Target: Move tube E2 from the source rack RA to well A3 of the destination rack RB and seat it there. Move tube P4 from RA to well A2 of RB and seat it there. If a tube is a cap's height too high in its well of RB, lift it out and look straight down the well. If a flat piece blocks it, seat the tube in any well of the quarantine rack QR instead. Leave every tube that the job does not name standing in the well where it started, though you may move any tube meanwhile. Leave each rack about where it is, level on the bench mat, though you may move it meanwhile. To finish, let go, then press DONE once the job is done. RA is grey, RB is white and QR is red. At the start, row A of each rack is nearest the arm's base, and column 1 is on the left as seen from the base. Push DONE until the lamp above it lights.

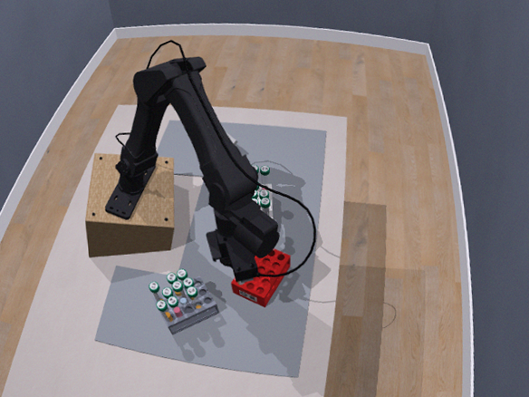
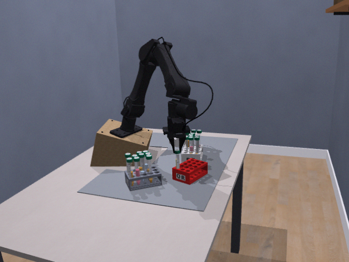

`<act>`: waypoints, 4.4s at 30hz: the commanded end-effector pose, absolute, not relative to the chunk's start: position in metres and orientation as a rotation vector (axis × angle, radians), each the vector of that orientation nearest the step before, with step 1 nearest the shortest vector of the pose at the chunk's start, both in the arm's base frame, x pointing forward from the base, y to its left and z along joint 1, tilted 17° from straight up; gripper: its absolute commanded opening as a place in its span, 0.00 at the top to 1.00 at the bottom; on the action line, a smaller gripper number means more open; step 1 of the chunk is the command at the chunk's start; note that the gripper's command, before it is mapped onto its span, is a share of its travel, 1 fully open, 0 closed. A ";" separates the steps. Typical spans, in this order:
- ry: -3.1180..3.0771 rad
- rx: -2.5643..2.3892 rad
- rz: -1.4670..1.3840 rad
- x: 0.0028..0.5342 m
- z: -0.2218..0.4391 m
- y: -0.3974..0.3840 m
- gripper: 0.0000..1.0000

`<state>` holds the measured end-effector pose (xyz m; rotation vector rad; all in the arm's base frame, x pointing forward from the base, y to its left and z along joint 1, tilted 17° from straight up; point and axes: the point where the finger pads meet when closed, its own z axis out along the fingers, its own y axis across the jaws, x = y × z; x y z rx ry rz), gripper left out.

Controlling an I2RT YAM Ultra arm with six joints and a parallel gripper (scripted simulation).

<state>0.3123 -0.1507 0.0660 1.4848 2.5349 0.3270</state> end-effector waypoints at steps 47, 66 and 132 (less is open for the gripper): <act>2.553 1.488 0.339 0.312 0.054 -0.144 1.00; 2.553 1.488 0.339 0.312 0.054 -0.144 0.76; 2.554 1.503 0.339 0.309 0.054 -0.146 0.70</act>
